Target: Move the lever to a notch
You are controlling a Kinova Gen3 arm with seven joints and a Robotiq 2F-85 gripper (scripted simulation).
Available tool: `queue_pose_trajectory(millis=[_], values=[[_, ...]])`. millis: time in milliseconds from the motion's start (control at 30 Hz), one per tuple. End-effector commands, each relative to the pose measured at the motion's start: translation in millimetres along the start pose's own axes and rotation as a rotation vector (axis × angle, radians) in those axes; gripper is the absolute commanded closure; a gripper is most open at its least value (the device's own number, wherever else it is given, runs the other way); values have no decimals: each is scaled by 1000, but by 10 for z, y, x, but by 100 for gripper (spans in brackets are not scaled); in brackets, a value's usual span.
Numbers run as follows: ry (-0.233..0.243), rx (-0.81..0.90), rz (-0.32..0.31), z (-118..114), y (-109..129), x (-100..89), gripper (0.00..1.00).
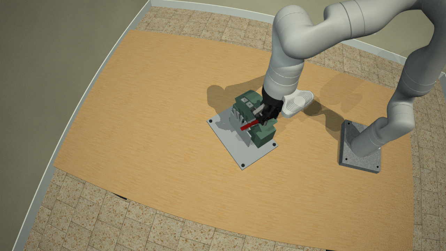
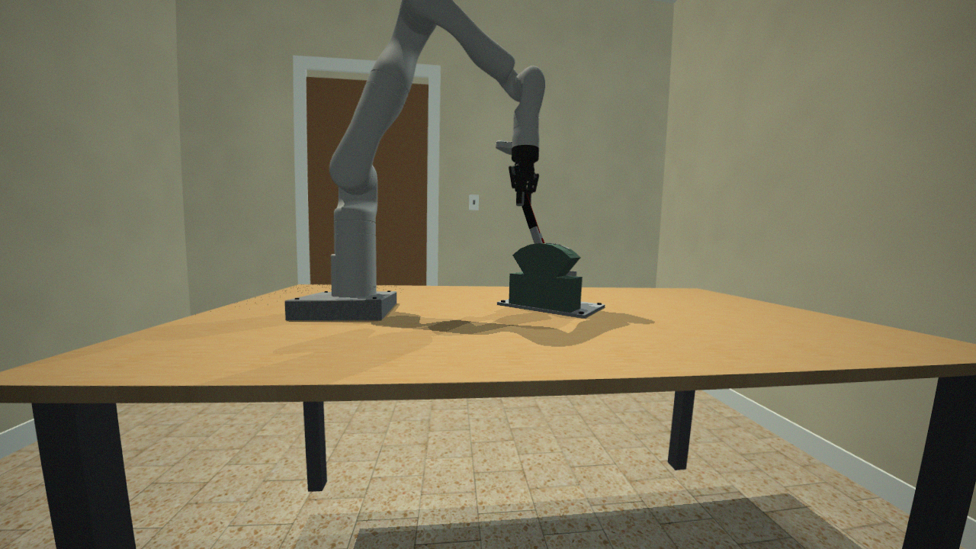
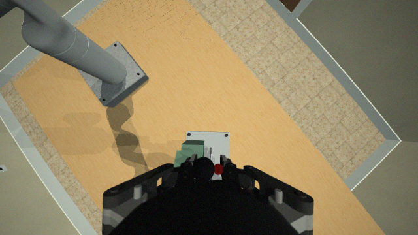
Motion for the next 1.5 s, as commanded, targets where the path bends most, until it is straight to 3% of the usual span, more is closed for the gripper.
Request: queue_pose_trajectory(millis=[0,800,1467], values=[[2,1,3,9,-9,37,100],[2,1,3,9,-36,26,100],[2,1,3,9,-370,-81,100]])
Point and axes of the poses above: the point where the finger pads meet when closed, its own x axis out along the fingers, its own z axis across the jaws, y = z × x, the point moved 9 cm from there along -x, back along the fingers
